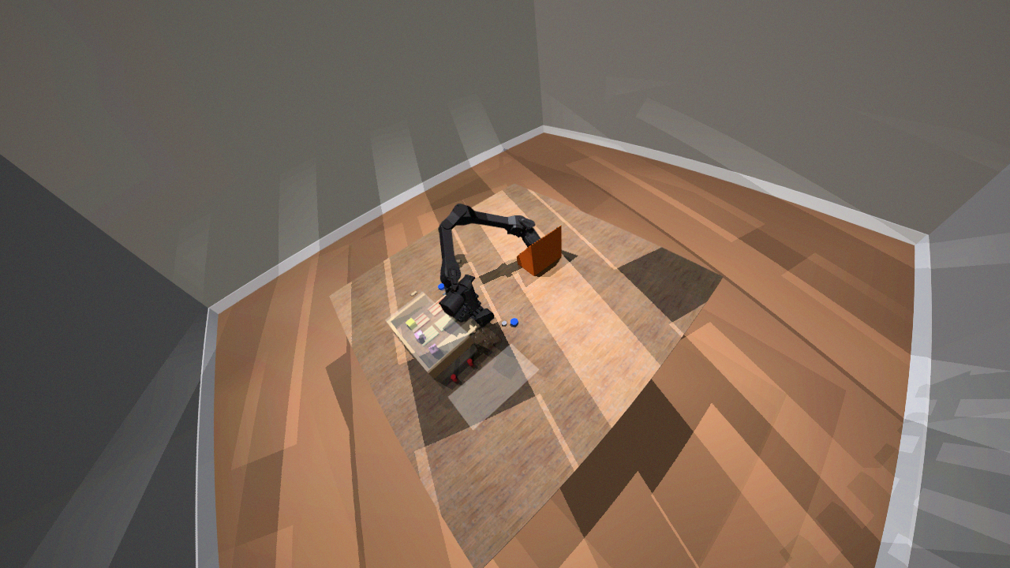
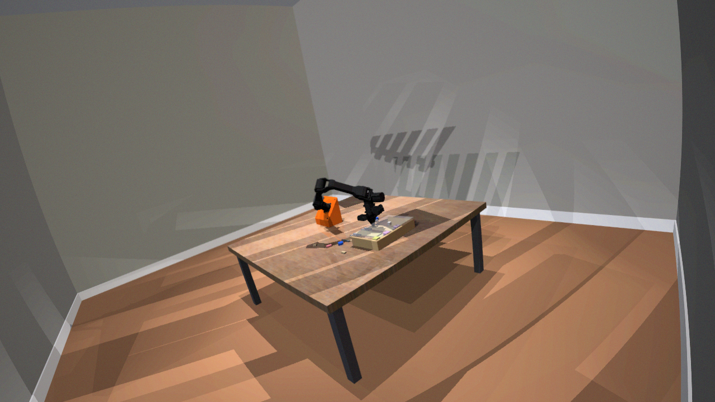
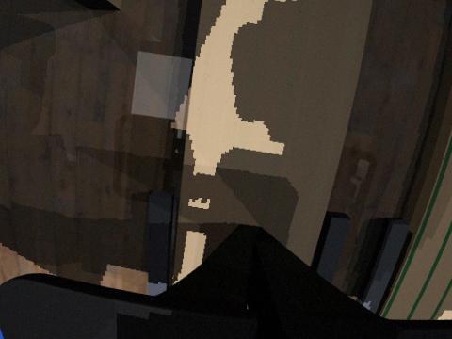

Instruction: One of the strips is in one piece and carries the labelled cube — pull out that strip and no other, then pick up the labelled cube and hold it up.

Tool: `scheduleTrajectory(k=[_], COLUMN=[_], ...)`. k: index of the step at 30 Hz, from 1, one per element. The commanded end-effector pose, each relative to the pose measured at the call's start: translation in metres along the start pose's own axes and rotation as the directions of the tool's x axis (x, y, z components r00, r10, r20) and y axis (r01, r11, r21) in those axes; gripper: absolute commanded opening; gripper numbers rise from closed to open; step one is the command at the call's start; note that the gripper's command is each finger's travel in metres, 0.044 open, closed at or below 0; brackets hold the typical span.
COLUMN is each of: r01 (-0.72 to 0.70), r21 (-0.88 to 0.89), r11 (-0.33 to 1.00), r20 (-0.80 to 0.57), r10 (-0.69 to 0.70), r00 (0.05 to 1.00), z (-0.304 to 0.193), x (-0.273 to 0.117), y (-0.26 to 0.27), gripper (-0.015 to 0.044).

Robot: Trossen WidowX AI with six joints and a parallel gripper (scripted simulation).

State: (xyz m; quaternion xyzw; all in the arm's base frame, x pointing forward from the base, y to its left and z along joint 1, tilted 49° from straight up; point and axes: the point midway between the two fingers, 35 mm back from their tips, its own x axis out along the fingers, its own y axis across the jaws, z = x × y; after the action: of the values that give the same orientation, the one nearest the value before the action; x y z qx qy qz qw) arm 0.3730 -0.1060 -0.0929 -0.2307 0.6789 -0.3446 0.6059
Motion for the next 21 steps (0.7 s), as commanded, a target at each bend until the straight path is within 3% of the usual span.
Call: scheduleTrajectory(k=[1, 21], r01=[0.005, 0.005], r21=[-0.004, -0.005], r11=[1.0, 1.0], r20=[-0.007, -0.008], r10=[-0.005, -0.005], r00=[1.0, 1.0], z=[-0.001, -0.023], x=[0.005, 0.006], y=[-0.001, 0.0], gripper=[0.0, 0.0])
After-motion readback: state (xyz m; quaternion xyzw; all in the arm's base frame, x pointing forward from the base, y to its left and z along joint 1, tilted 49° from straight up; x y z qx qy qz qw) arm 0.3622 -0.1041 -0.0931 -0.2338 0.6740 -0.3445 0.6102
